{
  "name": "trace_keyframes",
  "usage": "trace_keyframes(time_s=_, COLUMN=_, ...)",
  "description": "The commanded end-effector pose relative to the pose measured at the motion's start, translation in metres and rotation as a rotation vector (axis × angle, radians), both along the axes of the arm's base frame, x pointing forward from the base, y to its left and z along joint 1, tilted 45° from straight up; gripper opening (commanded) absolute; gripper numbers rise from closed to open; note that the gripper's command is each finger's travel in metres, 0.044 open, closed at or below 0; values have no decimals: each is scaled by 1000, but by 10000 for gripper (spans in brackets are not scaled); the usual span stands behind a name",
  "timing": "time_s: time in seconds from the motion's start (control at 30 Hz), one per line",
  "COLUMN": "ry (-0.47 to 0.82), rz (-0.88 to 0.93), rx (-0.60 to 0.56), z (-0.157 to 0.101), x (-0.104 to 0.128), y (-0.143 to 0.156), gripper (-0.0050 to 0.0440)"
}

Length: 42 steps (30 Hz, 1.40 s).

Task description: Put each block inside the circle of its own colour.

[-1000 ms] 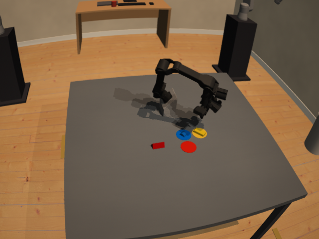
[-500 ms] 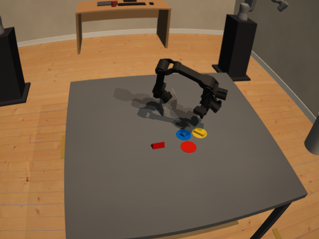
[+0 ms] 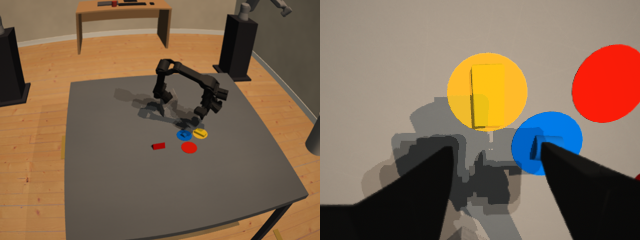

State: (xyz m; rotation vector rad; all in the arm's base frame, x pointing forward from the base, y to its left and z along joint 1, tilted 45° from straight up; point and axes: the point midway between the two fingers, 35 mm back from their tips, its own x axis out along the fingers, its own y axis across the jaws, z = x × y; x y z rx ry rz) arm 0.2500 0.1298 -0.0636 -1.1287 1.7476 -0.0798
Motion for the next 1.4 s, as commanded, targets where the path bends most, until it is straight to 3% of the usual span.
trace_keyframes(time_s=0.0, ry=-54, rz=-32, rx=22, z=17, x=14, y=-4, gripper=315)
trace_keyframes(time_s=0.13, ry=-153, rz=-136, rx=32, z=62, x=40, y=-45, gripper=400)
trace_keyframes(time_s=0.33, ry=-309, rz=-282, rx=28, z=123, x=61, y=-106, gripper=400)
trace_keyframes(time_s=0.4, ry=-309, rz=-282, rx=28, z=123, x=61, y=-106, gripper=400)
trace_keyframes(time_s=0.53, ry=-427, rz=-406, rx=-6, z=170, x=57, y=-162, gripper=400)
trace_keyframes(time_s=0.67, ry=-499, rz=-474, rx=-29, z=196, x=49, y=-191, gripper=400)
trace_keyframes(time_s=0.83, ry=-506, rz=-477, rx=-28, z=196, x=50, y=-194, gripper=400)
trace_keyframes(time_s=0.97, ry=-497, rz=-476, rx=-31, z=185, x=48, y=-203, gripper=400)
trace_keyframes(time_s=1.1, ry=-477, rz=-475, rx=-38, z=154, x=43, y=-233, gripper=400)
trace_keyframes(time_s=1.37, ry=-484, rz=-477, rx=-33, z=143, x=45, y=-241, gripper=400)
